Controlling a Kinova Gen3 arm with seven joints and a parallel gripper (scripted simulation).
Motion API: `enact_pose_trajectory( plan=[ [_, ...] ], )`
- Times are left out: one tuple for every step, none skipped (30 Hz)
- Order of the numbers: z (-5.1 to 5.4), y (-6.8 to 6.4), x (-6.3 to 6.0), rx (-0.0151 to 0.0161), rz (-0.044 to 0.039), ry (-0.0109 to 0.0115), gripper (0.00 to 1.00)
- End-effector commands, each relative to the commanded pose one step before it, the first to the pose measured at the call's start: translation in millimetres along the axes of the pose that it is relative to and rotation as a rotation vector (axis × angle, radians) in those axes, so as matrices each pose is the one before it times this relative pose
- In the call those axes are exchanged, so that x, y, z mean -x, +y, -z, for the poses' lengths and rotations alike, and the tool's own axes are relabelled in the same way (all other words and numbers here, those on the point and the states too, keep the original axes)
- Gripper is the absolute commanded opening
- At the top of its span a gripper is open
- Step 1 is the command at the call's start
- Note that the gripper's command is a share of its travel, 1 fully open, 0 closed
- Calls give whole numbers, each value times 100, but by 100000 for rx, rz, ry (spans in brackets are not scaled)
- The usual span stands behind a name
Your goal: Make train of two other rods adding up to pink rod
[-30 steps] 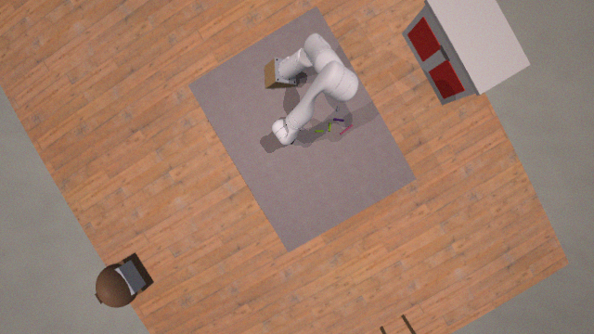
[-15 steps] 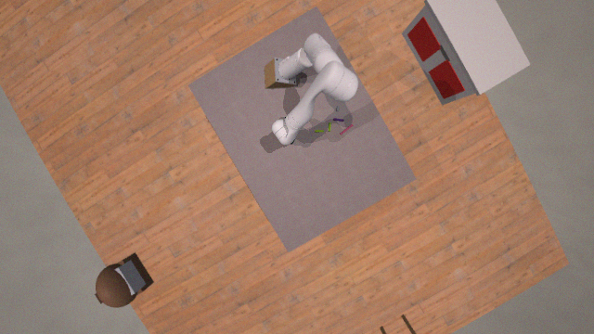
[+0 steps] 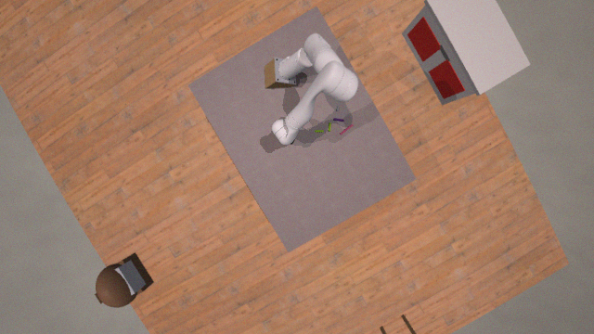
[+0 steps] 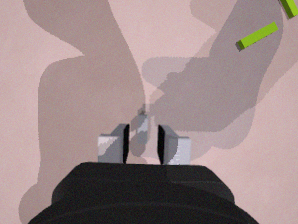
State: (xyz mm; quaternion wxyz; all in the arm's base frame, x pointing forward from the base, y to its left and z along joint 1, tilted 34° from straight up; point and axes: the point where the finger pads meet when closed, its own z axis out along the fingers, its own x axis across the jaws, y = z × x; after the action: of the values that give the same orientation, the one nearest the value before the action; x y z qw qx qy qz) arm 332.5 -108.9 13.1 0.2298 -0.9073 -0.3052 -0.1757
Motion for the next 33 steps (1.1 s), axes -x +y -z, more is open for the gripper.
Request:
enact_pose_trajectory(
  plan=[
    [60,55,3,178,-11,18,54],
    [0,0,0,0,0,0,54],
    [0,0,0,0,0,0,54],
    [0,0,0,0,0,0,54],
    [0,0,0,0,0,0,54],
    [0,0,0,0,0,0,54],
    [0,0,0,0,0,0,54],
    [0,0,0,0,0,0,54],
    [0,0,0,0,0,0,54],
    [-2,0,0,0,0,0,54],
    [-4,0,0,0,0,0,54],
    [0,0,0,0,0,0,54],
    [0,0,0,0,0,0,54],
    [-8,0,0,0,0,0,54],
    [-12,0,0,0,0,0,54],
    [-18,0,0,0,0,0,54],
    [-24,0,0,0,0,0,54],
    [-31,0,0,0,0,-1,54],
    [-38,0,0,0,0,-1,54],
    [-45,0,0,0,0,-1,54],
    [-53,0,0,0,0,-1,54],
    [-61,0,0,0,0,-2,54],
    [-70,0,1,0,0,-2,54],
    [-78,-1,1,0,0,-3,54],
    [-86,0,1,0,0,-1,54],
    [-94,0,0,0,0,0,54],
    [-102,0,1,0,0,0,54],
    [-110,0,1,0,0,0,54],
    [0,0,0,0,0,0,54],
    [0,0,0,0,0,0,54],
    [-117,-1,1,0,0,-1,54],
    [-124,0,1,0,0,1,54],
    [-130,0,1,0,0,0,54]
  ],
)
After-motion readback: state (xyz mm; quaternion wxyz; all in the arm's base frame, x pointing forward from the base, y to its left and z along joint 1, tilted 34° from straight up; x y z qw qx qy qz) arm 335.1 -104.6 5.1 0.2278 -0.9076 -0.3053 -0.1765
